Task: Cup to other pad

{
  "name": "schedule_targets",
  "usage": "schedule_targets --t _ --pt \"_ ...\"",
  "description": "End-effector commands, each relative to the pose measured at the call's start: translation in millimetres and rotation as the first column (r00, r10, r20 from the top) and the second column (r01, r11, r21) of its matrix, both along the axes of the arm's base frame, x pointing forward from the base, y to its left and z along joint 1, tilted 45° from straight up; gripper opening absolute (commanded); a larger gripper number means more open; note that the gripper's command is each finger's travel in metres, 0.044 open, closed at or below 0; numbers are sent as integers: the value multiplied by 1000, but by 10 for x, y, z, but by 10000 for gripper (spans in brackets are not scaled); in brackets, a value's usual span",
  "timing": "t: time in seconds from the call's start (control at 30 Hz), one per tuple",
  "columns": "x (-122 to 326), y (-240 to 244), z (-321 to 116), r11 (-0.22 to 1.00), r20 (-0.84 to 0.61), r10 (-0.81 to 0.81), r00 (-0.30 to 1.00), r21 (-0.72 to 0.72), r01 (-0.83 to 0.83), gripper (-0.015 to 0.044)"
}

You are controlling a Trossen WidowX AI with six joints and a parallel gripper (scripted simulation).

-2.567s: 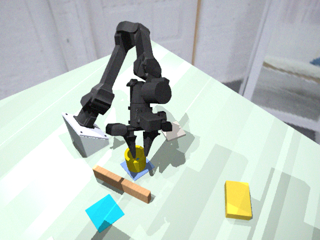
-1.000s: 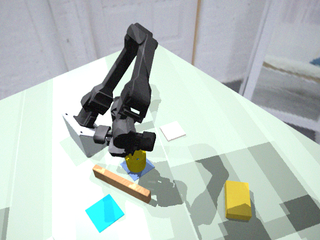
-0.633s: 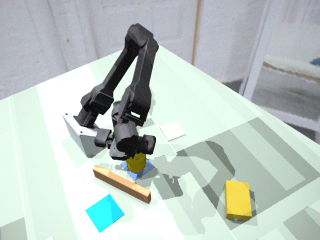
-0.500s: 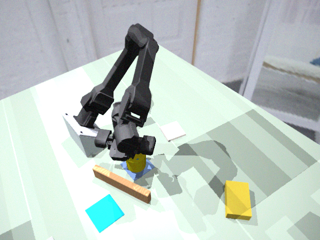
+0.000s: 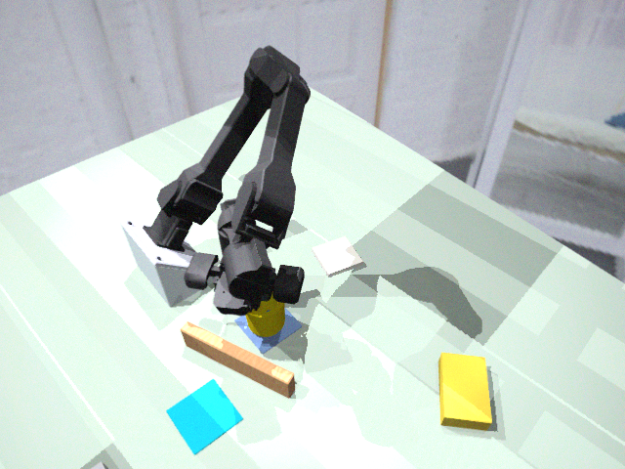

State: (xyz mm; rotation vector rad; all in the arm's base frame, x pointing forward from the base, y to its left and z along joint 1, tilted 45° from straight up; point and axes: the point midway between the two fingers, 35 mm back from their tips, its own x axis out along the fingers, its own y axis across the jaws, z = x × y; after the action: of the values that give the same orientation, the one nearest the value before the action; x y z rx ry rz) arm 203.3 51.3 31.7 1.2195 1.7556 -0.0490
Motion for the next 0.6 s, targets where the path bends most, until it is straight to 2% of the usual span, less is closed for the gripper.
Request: schedule_targets --t 0.0,0.4,0.57 --pt "2 0 1 1000 1 0 1000 0 0 80" --pt "2 0 1 1000 1 0 1000 0 0 0" --pt "16 -57 49 1000 0 -1 1000 -2 1 0"
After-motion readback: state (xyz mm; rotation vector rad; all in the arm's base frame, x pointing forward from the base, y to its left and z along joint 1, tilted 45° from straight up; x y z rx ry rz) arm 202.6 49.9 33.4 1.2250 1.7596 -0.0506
